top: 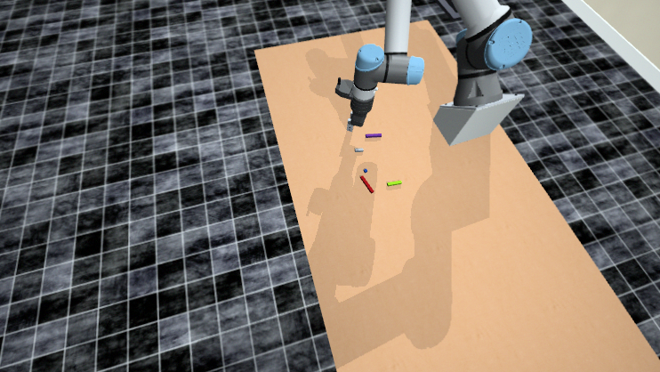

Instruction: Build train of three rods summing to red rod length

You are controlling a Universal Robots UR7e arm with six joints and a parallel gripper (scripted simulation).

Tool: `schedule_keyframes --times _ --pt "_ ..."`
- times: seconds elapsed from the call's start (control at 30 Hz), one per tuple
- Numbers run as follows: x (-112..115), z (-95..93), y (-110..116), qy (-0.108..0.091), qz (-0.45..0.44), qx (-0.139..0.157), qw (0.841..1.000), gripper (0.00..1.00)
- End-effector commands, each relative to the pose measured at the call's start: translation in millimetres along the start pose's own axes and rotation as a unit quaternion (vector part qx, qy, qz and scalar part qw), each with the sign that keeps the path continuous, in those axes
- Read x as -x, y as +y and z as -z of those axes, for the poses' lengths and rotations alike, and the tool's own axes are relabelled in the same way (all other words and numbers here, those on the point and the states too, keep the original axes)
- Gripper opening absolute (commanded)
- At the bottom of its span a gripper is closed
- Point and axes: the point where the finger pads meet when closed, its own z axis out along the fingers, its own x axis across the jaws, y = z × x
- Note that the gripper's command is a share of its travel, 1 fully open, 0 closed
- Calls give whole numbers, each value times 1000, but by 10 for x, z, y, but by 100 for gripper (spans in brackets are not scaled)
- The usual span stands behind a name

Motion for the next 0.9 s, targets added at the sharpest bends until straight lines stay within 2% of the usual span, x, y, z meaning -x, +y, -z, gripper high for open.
schedule_keyframes --times 0.0,0.73,0.77,0.87 --pt "1 4 -3 0 0 0 1000 54" --pt "1 4 -3 0 0 0 1000 54" --pt "1 4 -3 0 0 0 1000 24" --pt "1 4 -3 0 0 0 1000 24"
